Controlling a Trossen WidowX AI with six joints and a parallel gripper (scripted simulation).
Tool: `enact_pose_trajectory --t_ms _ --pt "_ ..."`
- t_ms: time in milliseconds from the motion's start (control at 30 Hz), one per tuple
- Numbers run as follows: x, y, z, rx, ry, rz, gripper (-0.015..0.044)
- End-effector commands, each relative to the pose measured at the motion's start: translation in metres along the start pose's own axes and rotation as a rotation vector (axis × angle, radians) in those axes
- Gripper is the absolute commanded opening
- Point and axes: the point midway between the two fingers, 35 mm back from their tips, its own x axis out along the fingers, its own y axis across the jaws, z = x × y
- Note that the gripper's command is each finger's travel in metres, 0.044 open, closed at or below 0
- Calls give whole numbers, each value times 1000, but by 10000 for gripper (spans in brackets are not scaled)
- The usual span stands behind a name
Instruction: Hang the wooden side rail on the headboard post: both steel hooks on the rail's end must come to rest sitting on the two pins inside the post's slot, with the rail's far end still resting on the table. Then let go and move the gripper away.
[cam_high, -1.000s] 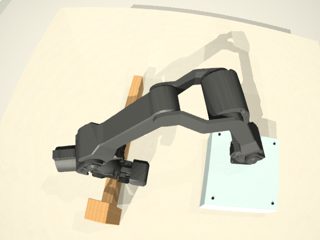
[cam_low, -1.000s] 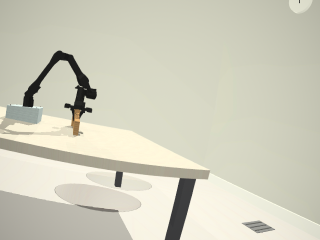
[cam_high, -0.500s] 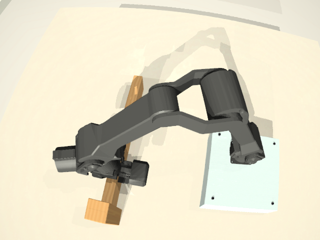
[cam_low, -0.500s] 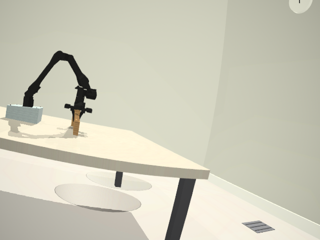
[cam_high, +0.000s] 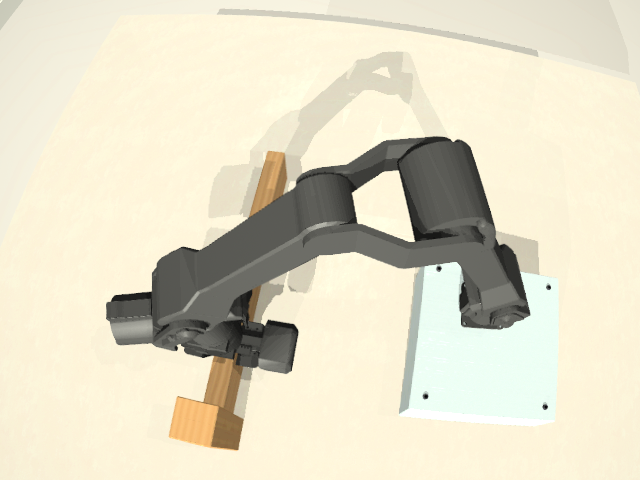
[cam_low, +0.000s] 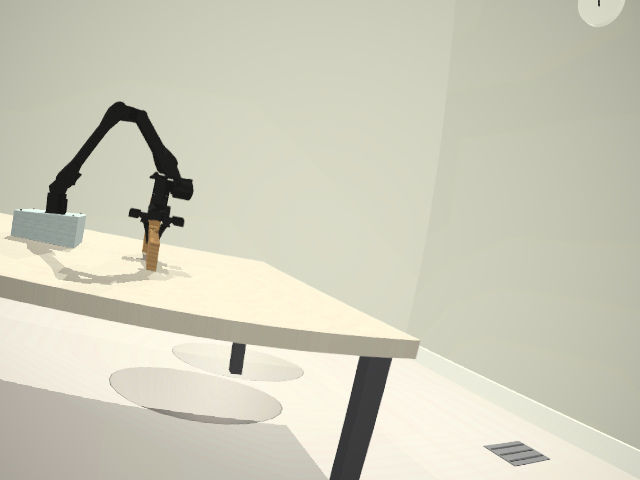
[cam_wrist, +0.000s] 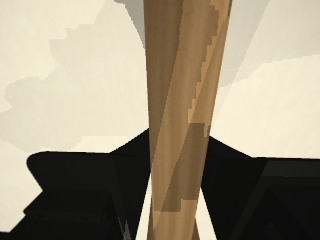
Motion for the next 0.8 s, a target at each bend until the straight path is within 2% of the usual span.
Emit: enact_pose_trajectory --t_ms 0,767 --pt "0 1 -1 -2 3 4 0" --pt "4 1 -1 -2 3 4 0"
